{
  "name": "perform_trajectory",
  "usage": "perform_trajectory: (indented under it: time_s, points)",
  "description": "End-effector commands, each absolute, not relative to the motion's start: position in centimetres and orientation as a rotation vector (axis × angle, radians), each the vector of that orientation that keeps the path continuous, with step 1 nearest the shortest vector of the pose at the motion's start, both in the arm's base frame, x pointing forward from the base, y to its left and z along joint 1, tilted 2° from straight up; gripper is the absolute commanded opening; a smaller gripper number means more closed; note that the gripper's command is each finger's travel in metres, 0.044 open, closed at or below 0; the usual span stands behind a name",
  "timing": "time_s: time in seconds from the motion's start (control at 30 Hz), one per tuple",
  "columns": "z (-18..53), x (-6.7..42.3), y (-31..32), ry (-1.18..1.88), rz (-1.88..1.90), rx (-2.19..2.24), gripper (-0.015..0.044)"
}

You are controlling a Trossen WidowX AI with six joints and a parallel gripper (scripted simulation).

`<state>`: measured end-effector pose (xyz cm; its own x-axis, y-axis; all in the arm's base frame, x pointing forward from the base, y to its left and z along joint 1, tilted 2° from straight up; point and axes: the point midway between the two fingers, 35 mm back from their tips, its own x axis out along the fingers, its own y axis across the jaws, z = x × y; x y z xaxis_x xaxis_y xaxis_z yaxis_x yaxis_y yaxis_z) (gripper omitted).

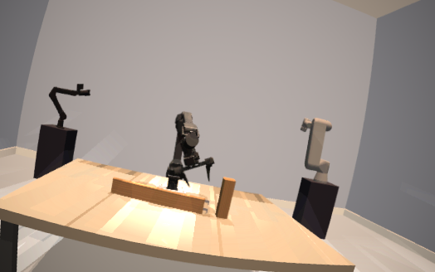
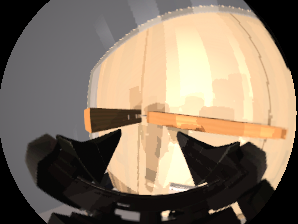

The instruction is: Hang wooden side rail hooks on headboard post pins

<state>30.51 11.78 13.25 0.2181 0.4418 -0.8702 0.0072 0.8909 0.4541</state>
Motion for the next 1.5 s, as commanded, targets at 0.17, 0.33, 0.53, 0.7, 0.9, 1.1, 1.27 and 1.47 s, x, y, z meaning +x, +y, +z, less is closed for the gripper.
perform_trajectory:
  time_s: [0.17, 0.33, 0.53, 0.7, 0.9, 1.1, 1.27, 1.47]
  points:
    - [13.8, 32.0, 10.3, 1.436, -0.577, 0.918, 0.0440]
    - [14.4, 32.4, 9.5, 1.313, -0.991, 1.111, 0.0440]
    - [14.9, 32.6, 8.9, 1.163, -1.261, 1.229, 0.0440]
    - [14.9, 32.6, 8.9, 1.163, -1.261, 1.229, 0.0440]
    - [14.9, 32.6, 8.9, 1.163, -1.261, 1.229, 0.0440]
    - [11.9, 32.7, 8.9, 1.163, -1.260, 1.229, 0.0440]
    - [11.3, 32.6, 8.8, 1.163, -1.261, 1.229, 0.0440]
    - [9.9, 32.6, 8.8, 1.163, -1.261, 1.229, 0.0440]
